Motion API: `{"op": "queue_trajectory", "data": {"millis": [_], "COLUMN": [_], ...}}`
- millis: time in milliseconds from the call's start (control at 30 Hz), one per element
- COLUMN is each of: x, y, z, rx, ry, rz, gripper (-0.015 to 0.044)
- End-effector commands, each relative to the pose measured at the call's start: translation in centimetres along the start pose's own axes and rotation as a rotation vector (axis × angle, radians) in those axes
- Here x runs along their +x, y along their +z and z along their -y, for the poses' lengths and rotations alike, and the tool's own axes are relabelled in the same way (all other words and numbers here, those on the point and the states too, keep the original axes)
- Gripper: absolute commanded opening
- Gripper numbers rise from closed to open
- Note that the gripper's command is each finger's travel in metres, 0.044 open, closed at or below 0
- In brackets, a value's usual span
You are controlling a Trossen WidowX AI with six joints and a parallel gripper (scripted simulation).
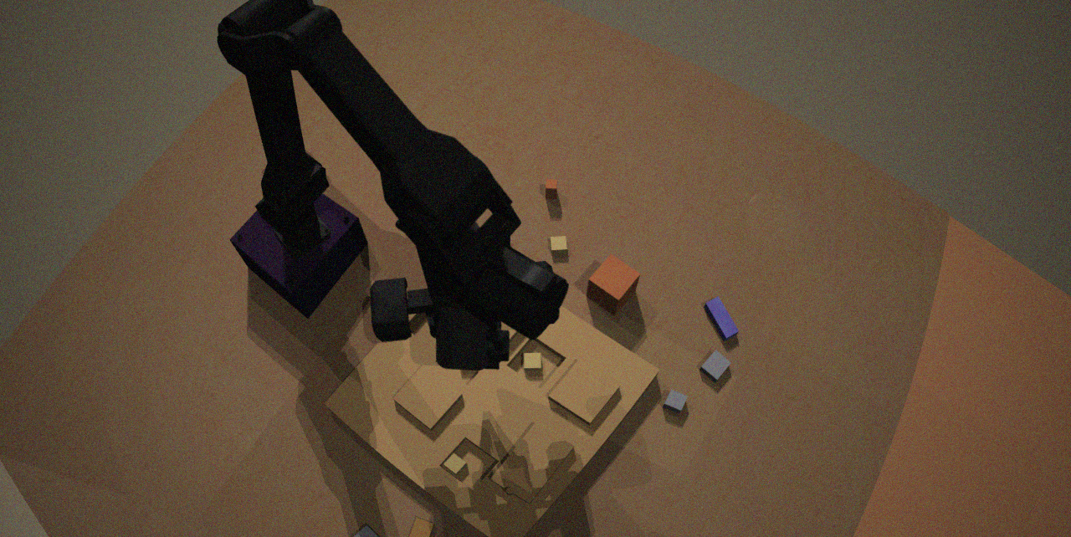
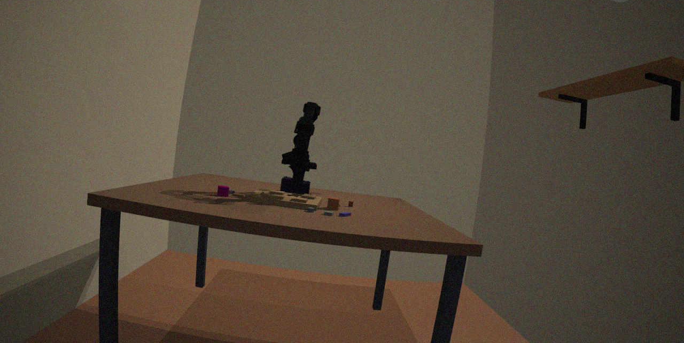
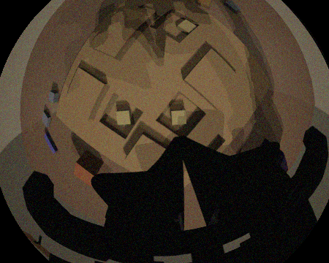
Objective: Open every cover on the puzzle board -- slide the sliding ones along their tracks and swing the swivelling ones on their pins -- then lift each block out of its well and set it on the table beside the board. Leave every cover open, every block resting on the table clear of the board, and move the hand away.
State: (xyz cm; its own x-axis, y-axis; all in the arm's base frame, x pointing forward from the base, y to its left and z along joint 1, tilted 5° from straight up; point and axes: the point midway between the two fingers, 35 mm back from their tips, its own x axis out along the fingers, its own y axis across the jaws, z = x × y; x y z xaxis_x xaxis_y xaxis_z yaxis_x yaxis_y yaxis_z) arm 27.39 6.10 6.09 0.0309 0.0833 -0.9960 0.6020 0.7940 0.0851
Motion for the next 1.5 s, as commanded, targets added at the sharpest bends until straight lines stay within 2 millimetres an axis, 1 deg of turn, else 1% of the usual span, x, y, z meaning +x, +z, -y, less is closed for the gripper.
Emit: {"op": "queue_trajectory", "data": {"millis": [0, 133, 200, 300, 500, 567, 800, 1167, 1467], "x": [0.1, 0.2, 0.5, 1.6, 4.4, 5.0, 5.3, 6.2, 6.3], "y": [0.2, 0.2, 0.2, 0.3, 0.2, 0.2, 0.1, 0.1, 0.1], "z": [0.7, 0.7, 0.7, 0.8, 1.0, 1.0, 0.9, 0.8, 0.9], "rx": [0.071, 0.071, 0.071, 0.071, 0.071, 0.071, 0.071, 0.071, 0.071], "ry": [0.005, 0.005, 0.005, 0.005, 0.004, 0.004, 0.004, 0.005, 0.005], "rz": [-0.004, -0.004, -0.004, -0.004, -0.004, -0.005, -0.005, -0.005, -0.005], "gripper": [0.0, 0.0, 0.0, 0.0, 0.0, 0.0, 0.0, 0.0, 0.0]}}
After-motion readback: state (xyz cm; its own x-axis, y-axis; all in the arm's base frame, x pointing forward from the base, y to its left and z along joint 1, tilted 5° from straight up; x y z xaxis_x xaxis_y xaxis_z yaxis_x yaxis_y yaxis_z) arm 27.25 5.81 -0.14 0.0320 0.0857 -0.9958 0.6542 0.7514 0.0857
